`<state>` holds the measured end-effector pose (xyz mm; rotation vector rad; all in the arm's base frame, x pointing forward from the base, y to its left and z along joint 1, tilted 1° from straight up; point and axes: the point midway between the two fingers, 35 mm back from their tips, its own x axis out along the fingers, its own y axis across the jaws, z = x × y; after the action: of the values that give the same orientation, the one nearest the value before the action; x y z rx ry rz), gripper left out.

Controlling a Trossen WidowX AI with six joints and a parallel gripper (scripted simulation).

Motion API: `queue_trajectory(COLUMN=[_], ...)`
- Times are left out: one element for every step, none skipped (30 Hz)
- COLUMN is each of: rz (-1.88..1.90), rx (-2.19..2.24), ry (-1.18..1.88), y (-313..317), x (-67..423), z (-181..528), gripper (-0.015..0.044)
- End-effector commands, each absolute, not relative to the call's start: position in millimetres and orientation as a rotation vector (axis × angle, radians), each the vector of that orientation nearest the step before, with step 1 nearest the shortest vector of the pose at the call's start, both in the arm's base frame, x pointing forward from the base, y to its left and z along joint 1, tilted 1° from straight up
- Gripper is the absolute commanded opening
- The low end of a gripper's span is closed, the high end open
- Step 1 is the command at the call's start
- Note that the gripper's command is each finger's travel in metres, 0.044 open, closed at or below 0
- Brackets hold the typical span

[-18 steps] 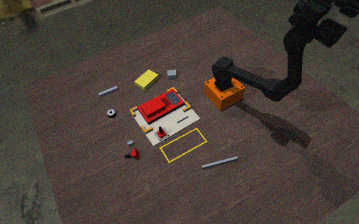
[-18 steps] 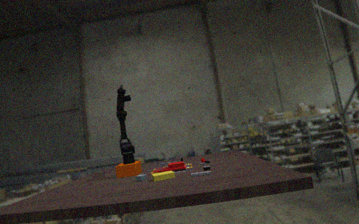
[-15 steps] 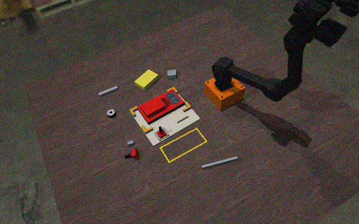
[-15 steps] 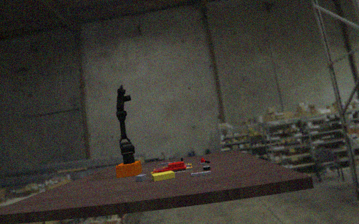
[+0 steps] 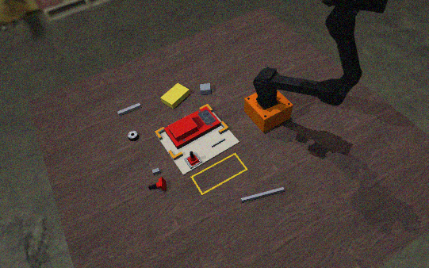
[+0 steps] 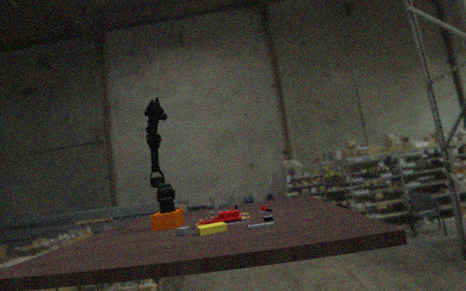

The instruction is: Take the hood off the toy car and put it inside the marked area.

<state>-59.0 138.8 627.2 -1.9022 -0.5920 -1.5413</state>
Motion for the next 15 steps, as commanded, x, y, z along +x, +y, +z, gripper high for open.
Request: queue_trajectory(rz=[-1.450,-1.425,-1.406,-1.386,-1.366,-1.346,-1.327,-1.308,-1.290,-1.275,-1.258,-1.238,-1.216,-1.193,-1.170], rx=[-1.821,-1.801,-1.777,-1.752,-1.727,-1.702,-1.677,-1.652,-1.628,-1.609,-1.590,-1.568,-1.545,-1.522,-1.498], ry=[-0.543,-0.531,-0.519,-0.507,-0.494,-0.482,-0.469,-0.456,-0.444,-0.434,-0.422,-0.409,-0.393,-0.377,-0.360], y=[104.9,96.5,87.5,78.3,69.2,60.2,51.3,42.5,34.2,27.3,20.4,12.5,3.9,-4.8,-13.3], x=[-41.7,-36.8,-32.2,-27.3,-22.3,-17.2,-11.9,-6.6,-1.4,3.0,7.7,13.4,19.8,26.6,33.4], z=[631.3,632.0,632.6,633.1,633.4,633.4,633.2,632.8,632.2,631.5,630.8,629.8,628.5,626.8,625.0], gripper=[0.0440,0.0440,0.0440,0.0440,0.0440,0.0440,0.0440,0.0440,0.0440,0.0440,0.0440,0.0440,0.0440,0.0440,0.0440])
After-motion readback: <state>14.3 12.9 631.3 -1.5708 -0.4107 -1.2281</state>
